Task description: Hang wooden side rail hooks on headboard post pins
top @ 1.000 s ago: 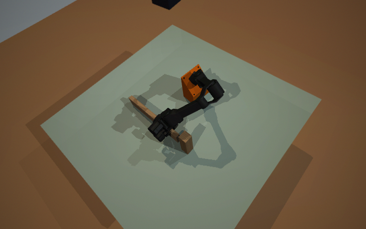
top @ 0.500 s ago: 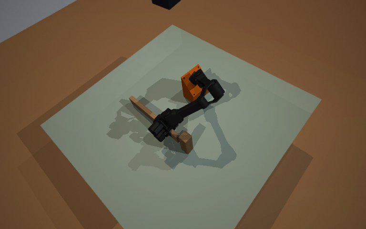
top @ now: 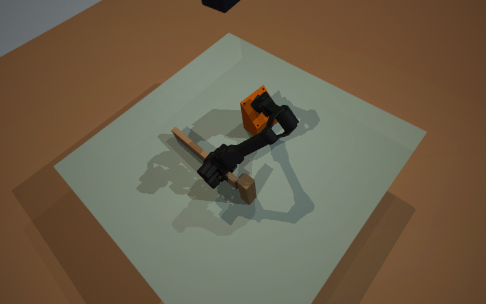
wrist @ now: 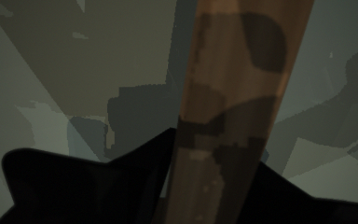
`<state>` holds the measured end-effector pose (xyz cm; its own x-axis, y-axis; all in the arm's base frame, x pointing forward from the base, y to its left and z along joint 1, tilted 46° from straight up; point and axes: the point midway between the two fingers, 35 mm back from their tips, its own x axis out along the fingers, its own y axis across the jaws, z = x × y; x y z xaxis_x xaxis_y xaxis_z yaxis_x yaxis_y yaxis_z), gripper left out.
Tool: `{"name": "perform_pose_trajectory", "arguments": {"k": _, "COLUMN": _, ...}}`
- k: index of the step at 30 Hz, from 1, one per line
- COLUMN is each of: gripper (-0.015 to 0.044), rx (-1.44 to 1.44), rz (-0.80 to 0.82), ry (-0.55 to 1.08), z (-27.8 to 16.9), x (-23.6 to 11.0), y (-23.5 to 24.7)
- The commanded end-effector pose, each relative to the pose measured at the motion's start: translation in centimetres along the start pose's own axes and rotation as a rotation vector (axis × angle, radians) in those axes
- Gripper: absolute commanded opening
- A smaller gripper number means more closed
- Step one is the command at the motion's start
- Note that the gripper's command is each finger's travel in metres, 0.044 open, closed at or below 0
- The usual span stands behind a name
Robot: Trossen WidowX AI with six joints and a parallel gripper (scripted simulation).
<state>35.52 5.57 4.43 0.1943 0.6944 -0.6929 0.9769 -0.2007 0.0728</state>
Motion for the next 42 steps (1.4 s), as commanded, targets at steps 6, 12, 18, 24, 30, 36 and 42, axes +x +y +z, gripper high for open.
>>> {"name": "perform_pose_trajectory", "arguments": {"k": 6, "gripper": 0.0, "rx": 0.006, "rz": 0.008, "ry": 0.0, "z": -0.14, "x": -0.32, "y": 0.16}}
{"name": "perform_pose_trajectory", "arguments": {"k": 12, "gripper": 0.0, "rx": 0.006, "rz": 0.008, "ry": 0.0, "z": -0.2, "x": -0.33, "y": 0.14}}
{"name": "perform_pose_trajectory", "arguments": {"k": 18, "gripper": 0.0, "rx": 0.006, "rz": 0.008, "ry": 0.0, "z": -0.27, "x": -0.31, "y": 0.13}}
{"name": "perform_pose_trajectory", "arguments": {"k": 24, "gripper": 0.0, "rx": 0.006, "rz": 0.008, "ry": 0.0, "z": -0.33, "x": -0.32, "y": 0.15}}
{"name": "perform_pose_trajectory", "arguments": {"k": 30, "gripper": 0.0, "rx": 0.006, "rz": 0.008, "ry": 0.0, "z": -0.4, "x": -0.34, "y": 0.18}}
{"name": "perform_pose_trajectory", "arguments": {"k": 36, "gripper": 0.0, "rx": 0.006, "rz": 0.008, "ry": 0.0, "z": -0.46, "x": -0.33, "y": 0.2}}
{"name": "perform_pose_trajectory", "arguments": {"k": 42, "gripper": 0.0, "rx": 0.006, "rz": 0.008, "ry": 0.0, "z": -0.53, "x": -0.34, "y": 0.16}}
